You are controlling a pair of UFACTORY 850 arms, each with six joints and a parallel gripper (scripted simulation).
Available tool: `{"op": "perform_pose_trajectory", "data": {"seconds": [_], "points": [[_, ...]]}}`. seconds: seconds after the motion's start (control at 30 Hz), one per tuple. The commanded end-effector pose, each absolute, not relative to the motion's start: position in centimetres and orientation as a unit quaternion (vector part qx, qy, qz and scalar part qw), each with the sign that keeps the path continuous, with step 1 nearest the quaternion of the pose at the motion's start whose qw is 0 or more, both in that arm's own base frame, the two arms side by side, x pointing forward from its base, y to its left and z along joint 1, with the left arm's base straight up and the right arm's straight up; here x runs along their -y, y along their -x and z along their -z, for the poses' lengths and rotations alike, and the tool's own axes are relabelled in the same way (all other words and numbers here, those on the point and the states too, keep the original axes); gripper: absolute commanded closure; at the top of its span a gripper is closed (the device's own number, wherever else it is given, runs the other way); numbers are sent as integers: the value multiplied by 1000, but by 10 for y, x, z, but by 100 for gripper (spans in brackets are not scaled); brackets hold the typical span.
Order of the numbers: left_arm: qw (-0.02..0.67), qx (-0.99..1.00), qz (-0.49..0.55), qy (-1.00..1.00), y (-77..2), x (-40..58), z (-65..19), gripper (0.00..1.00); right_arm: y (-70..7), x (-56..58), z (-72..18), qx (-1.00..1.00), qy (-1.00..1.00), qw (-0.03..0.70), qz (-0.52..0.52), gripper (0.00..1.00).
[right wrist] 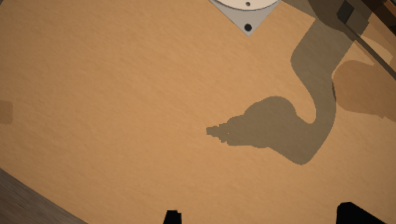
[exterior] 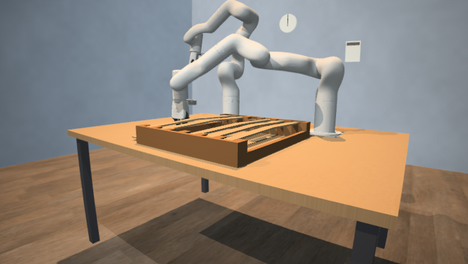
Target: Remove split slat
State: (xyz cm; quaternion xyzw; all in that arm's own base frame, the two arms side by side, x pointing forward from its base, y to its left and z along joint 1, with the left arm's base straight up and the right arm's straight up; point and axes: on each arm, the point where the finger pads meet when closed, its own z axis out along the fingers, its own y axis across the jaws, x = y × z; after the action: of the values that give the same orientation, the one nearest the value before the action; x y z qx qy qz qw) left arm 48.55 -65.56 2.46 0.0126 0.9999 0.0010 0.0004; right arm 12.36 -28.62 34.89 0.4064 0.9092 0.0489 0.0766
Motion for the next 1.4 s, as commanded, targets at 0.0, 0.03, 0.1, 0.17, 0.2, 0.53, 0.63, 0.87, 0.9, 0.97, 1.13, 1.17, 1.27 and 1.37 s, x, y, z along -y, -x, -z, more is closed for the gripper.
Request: {"op": "perform_pose_trajectory", "data": {"seconds": [0.0,0.03,0.1,0.17,0.2,0.53,0.63,0.87,0.9,0.97,1.13,1.17,1.27,1.37], "points": [[1,-1000,0,-13,-486,656,-25,100,-124,287,-350,-909,-406,77,-48,0],[1,-1000,0,-13,-486,656,-25,100,-124,287,-350,-909,-406,77,-48,0],[1,-1000,0,-13,-486,656,-25,100,-124,287,-350,-909,-406,77,-48,0],[1,-1000,0,-13,-486,656,-25,100,-124,287,-350,-909,-406,77,-48,0],[1,-1000,0,-13,-486,656,-25,100,-124,287,-350,-909,-406,77,-48,0],[1,-1000,0,-13,-486,656,-24,100,-124,287,-350,-909,-406,77,-48,0],[1,-1000,0,-13,-486,656,-24,100,-124,287,-350,-909,-406,77,-48,0],[1,-1000,0,-13,-486,656,-24,100,-124,287,-350,-909,-406,77,-48,0],[1,-1000,0,-13,-486,656,-24,100,-124,287,-350,-909,-406,77,-48,0],[1,-1000,0,-13,-486,656,-24,100,-124,287,-350,-909,-406,77,-48,0],[1,-1000,0,-13,-486,657,-22,100,-124,287,-350,-909,-406,77,-48,0],[1,-1000,0,-13,-486,657,-22,100,-124,287,-350,-909,-406,77,-48,0],[1,-1000,0,-13,-486,657,-22,100,-124,287,-350,-909,-406,77,-48,0],[1,-1000,0,-13,-486,657,-22,100,-124,287,-350,-909,-406,77,-48,0]]}}
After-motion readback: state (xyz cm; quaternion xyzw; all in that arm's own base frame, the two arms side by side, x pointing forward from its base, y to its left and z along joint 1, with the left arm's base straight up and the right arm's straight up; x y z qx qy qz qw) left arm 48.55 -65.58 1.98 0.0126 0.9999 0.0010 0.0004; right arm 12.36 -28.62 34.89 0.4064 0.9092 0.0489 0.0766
